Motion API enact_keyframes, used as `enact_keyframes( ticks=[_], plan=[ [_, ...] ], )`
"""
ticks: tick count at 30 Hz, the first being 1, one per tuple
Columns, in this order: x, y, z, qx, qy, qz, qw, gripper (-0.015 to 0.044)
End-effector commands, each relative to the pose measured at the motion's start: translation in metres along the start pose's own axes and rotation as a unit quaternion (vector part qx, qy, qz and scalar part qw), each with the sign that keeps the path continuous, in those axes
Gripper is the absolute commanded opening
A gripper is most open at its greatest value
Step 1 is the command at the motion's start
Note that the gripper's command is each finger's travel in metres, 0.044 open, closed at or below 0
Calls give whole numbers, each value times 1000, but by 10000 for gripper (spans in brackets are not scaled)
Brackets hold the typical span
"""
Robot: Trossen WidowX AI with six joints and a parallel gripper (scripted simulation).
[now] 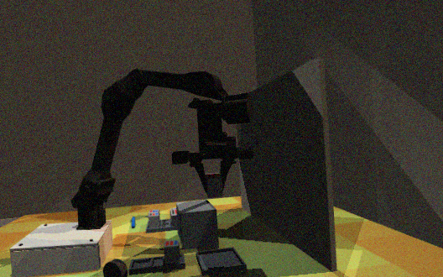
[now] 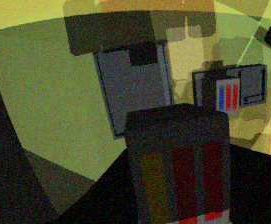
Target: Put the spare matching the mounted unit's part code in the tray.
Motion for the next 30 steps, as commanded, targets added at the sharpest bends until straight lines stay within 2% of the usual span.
enact_keyframes(
  ticks=[1, 30],
  plan=[
    [-1, 3, 1, 0, -2, 3, 1000, 0],
    [-4, 7, 28, 0, -2, 3, 1000, 0]
  ],
)
Point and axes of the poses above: the point midway between the two fingers, 35 mm back from their tips, its own z axis out along the fingers, its own y axis across the jaws, x = y × z, the point moved 9 cm from there along -z, back along the fingers, and after that the axes turned 9 degrees about -z, right-handed, at the moved point
